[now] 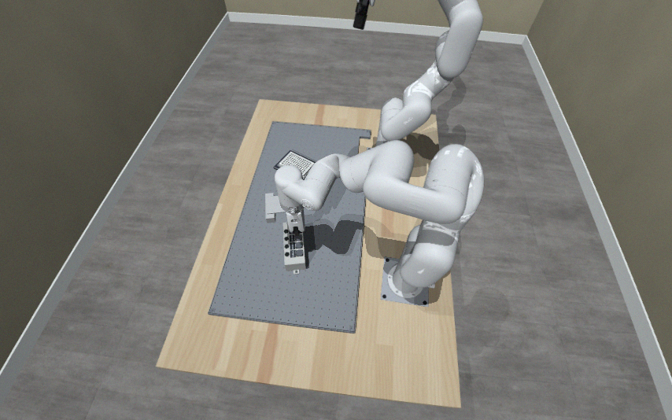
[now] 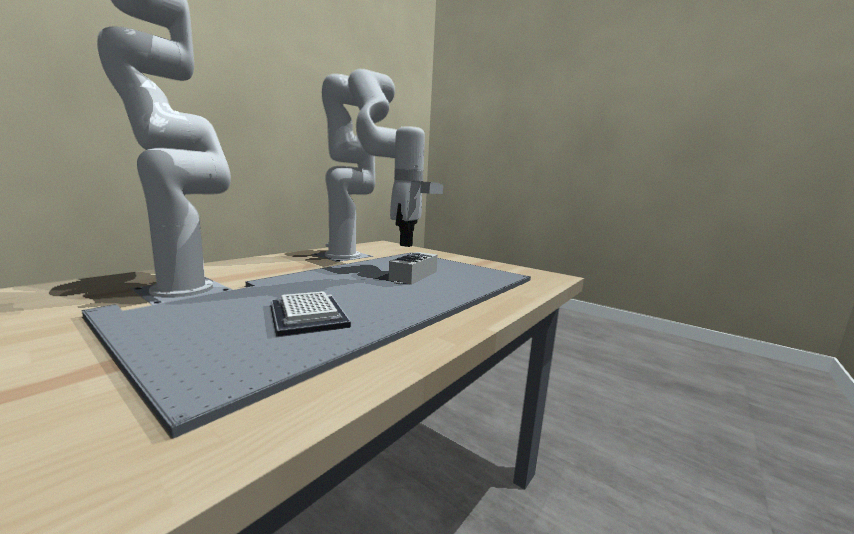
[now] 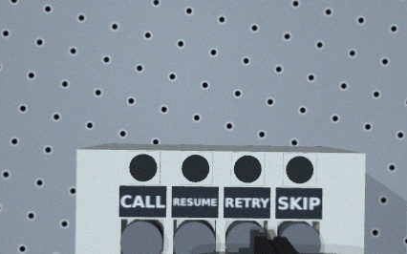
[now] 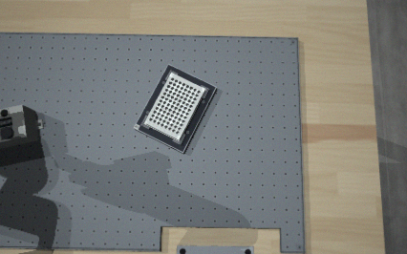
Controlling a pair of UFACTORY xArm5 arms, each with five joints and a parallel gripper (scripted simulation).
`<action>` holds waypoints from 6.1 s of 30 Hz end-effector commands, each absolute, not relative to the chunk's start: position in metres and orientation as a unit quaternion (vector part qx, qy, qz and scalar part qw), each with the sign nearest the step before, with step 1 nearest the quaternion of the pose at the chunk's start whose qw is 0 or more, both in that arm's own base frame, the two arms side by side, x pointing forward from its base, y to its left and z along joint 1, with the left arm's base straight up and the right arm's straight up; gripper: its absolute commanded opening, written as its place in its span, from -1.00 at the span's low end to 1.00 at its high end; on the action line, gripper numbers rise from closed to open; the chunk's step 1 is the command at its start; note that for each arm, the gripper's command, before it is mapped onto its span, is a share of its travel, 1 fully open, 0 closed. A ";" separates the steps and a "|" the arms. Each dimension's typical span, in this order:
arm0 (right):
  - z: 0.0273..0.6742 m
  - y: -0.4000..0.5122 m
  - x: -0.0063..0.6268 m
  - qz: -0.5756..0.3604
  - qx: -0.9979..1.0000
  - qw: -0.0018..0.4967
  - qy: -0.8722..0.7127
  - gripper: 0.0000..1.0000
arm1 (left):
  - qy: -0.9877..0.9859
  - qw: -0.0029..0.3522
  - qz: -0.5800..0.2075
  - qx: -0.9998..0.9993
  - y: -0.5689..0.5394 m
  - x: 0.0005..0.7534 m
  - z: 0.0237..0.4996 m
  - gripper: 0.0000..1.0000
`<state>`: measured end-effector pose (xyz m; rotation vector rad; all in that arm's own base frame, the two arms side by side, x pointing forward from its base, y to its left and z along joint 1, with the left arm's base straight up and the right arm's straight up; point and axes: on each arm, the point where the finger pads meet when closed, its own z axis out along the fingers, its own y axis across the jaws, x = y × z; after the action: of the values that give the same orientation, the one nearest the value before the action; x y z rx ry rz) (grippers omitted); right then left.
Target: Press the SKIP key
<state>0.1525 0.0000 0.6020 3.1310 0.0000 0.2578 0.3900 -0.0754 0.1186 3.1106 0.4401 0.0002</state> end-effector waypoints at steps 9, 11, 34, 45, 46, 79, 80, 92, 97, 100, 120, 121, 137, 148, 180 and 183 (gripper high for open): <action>0.602 0.000 0.153 0.083 0.997 0.000 0.000 1.00 | 0.140 0.001 0.001 0.990 -0.087 0.394 0.120 -1.00; 0.602 0.000 0.153 0.083 0.997 0.000 0.000 1.00 | 0.140 0.001 0.001 0.990 -0.087 0.394 0.120 -1.00; 0.602 0.000 0.153 0.083 0.997 0.000 0.000 1.00 | 0.140 0.001 0.001 0.990 -0.087 0.394 0.120 -1.00; 0.602 0.000 0.153 0.083 0.997 0.000 0.000 1.00 | 0.140 0.001 0.001 0.990 -0.087 0.394 0.120 -1.00; 0.602 0.000 0.153 0.083 0.997 0.000 0.000 1.00 | 0.140 0.001 0.001 0.990 -0.087 0.394 0.120 -1.00; 0.602 0.000 0.153 0.083 0.997 0.000 0.000 1.00 | 0.140 0.001 0.001 0.990 -0.100 0.395 0.150 -1.00; 0.602 0.000 0.153 0.083 0.997 0.000 0.000 1.00 | 0.140 0.001 0.001 0.990 -0.100 0.395 0.150 -1.00; 0.602 0.000 0.153 0.083 0.997 0.000 0.000 1.00 | 0.140 0.001 0.001 0.990 -0.100 0.395 0.130 -1.00; 0.602 0.000 0.153 0.083 0.997 0.000 0.000 1.00 | 0.140 0.001 0.001 0.990 -0.100 0.395 0.125 -1.00; 0.602 0.000 0.153 0.083 0.997 0.000 0.000 1.00 | 0.140 0.001 0.001 0.990 -0.100 0.395 0.120 -1.00; 0.602 0.000 0.153 0.083 0.997 0.000 0.000 1.00 | 0.140 0.001 0.001 0.990 -0.100 0.395 0.113 -1.00; 0.602 0.000 0.153 0.083 0.997 0.000 0.000 1.00 | 0.140 0.001 0.001 0.990 -0.100 0.395 0.112 -1.00; 0.602 0.000 0.153 0.083 0.997 0.000 0.000 1.00 | 0.140 0.001 0.001 0.990 -0.100 0.395 0.103 -1.00; 0.602 0.000 0.153 0.083 0.997 0.000 0.000 1.00 | 0.140 0.001 0.001 0.990 -0.100 0.395 0.097 -1.00; 0.602 0.000 0.153 0.083 0.997 0.000 0.000 1.00 | 0.140 0.001 0.001 0.990 -0.100 0.395 0.091 -1.00; 0.602 0.000 0.153 0.083 0.997 0.000 0.000 1.00 | 0.140 0.001 0.001 0.990 -0.100 0.395 0.091 -1.00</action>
<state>0.1525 0.0000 0.6020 3.1310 0.0000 0.2578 0.3940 -0.0997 0.0904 3.1106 0.4402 -0.0001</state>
